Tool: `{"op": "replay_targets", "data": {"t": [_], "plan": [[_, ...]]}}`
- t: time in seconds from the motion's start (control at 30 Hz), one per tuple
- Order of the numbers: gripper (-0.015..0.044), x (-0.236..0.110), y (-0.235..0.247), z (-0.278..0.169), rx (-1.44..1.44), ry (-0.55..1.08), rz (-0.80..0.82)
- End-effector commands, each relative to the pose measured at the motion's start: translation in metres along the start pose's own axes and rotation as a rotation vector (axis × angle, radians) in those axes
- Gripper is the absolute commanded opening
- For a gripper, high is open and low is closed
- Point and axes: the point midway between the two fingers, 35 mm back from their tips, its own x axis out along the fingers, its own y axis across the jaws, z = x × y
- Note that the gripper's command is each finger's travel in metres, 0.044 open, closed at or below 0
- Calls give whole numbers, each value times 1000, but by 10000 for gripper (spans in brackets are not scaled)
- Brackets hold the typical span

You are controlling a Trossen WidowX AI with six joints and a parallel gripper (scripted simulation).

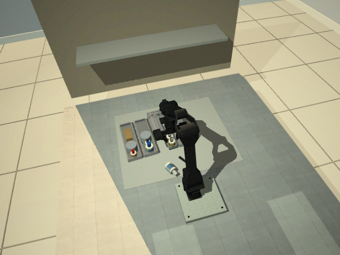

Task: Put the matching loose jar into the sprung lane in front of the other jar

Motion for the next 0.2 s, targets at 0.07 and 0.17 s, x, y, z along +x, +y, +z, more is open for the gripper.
{"op": "replay_targets", "data": {"t": [0.07,0.17], "plan": [[270,-3,0,-19,-1,1,-2],[270,-4,0,-30,-1,1,-2]]}}
